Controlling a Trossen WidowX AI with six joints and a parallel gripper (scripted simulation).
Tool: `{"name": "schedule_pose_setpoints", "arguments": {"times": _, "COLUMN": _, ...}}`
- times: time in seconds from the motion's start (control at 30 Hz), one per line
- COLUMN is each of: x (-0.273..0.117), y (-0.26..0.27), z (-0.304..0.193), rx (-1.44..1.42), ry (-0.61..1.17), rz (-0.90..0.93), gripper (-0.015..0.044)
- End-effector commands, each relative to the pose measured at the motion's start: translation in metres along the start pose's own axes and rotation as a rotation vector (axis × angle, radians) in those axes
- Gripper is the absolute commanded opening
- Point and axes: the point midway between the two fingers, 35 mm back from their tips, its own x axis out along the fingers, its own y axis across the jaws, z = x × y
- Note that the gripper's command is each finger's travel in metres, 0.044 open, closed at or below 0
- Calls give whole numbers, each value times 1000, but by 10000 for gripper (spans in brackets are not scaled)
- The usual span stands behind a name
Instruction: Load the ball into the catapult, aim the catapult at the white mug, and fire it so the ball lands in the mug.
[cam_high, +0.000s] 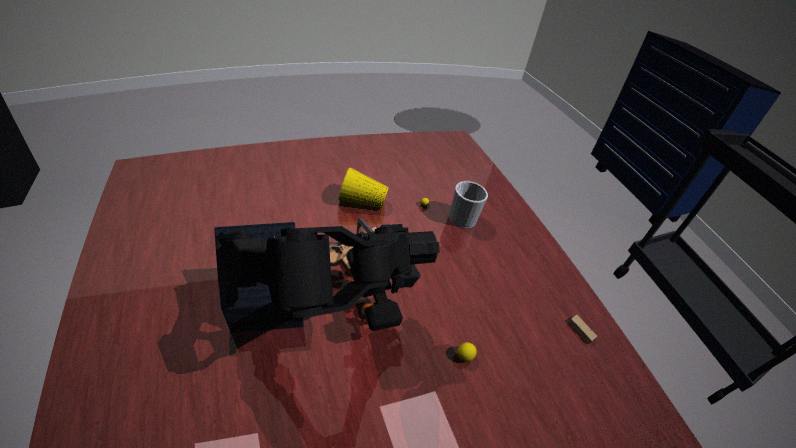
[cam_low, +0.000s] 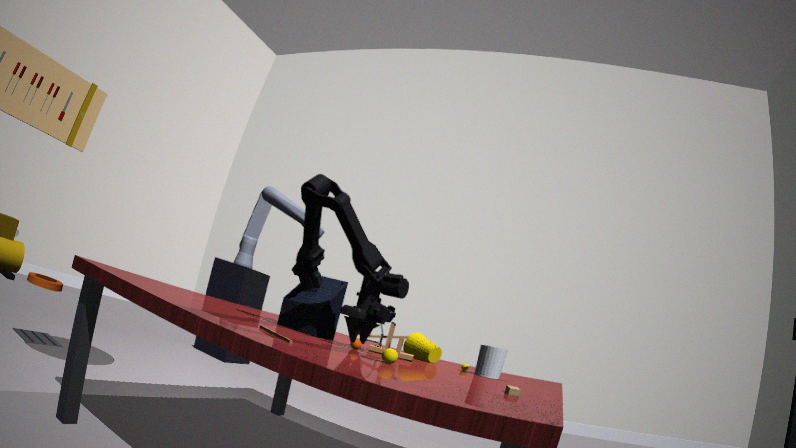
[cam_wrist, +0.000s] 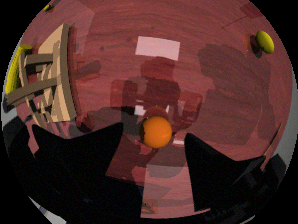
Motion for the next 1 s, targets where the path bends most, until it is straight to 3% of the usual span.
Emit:
{"name": "schedule_pose_setpoints", "arguments": {"times": 0.0, "x": 6, "y": -1, "z": -1, "rx": -5, "ry": 2, "rz": -7, "gripper": 300}}
{"name": "schedule_pose_setpoints", "arguments": {"times": 0.17, "x": 12, "y": -1, "z": -2, "rx": -5, "ry": 2, "rz": -8, "gripper": 300}}
{"name": "schedule_pose_setpoints", "arguments": {"times": 0.33, "x": 12, "y": -1, "z": -2, "rx": -5, "ry": 2, "rz": -8, "gripper": 169}}
{"name": "schedule_pose_setpoints", "arguments": {"times": 0.63, "x": 12, "y": -1, "z": -2, "rx": -5, "ry": 2, "rz": -8, "gripper": 109}}
{"name": "schedule_pose_setpoints", "arguments": {"times": 0.77, "x": 4, "y": 0, "z": 0, "rx": -5, "ry": 1, "rz": -4, "gripper": 4}}
{"name": "schedule_pose_setpoints", "arguments": {"times": 0.97, "x": -29, "y": 3, "z": 7, "rx": -5, "ry": -2, "rz": 7, "gripper": 0}}
